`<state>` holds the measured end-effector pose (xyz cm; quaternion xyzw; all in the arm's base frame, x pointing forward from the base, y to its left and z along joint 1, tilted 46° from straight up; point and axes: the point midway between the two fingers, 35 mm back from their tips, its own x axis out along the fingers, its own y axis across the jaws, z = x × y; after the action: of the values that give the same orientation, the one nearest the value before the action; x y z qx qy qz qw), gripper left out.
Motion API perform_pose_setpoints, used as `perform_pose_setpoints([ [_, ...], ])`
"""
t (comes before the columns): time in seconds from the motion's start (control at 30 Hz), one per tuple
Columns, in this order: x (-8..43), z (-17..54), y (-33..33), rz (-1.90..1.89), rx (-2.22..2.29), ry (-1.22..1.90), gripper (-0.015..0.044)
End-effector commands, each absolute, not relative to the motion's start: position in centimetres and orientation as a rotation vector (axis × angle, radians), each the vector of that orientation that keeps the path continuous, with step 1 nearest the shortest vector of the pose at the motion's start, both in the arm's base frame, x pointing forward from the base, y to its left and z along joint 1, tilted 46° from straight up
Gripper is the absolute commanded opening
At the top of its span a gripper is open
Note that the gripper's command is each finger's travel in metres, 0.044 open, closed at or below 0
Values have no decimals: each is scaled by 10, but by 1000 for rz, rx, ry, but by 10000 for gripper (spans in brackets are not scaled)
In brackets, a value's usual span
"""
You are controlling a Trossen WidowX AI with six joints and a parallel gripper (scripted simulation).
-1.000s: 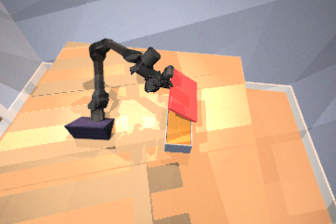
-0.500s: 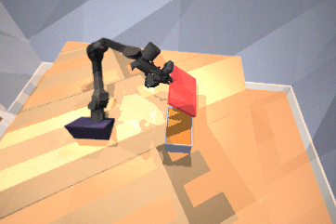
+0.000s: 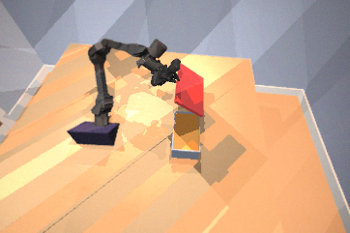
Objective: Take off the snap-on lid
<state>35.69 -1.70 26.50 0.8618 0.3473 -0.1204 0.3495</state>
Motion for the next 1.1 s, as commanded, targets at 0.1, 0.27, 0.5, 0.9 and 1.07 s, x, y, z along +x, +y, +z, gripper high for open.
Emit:
perform_pose_setpoints([
  [0.1, 355, 280, -10, -303, 2230, 878, 0],
  [0.27, 353, 287, -3, -303, 2230, 878, 0],
  [0.5, 351, 298, 6, -302, 2231, 878, 0],
  [0.9, 348, 315, 23, -302, 2231, 878, 0],
  [1.07, 347, 322, 30, -301, 2232, 878, 0],
])
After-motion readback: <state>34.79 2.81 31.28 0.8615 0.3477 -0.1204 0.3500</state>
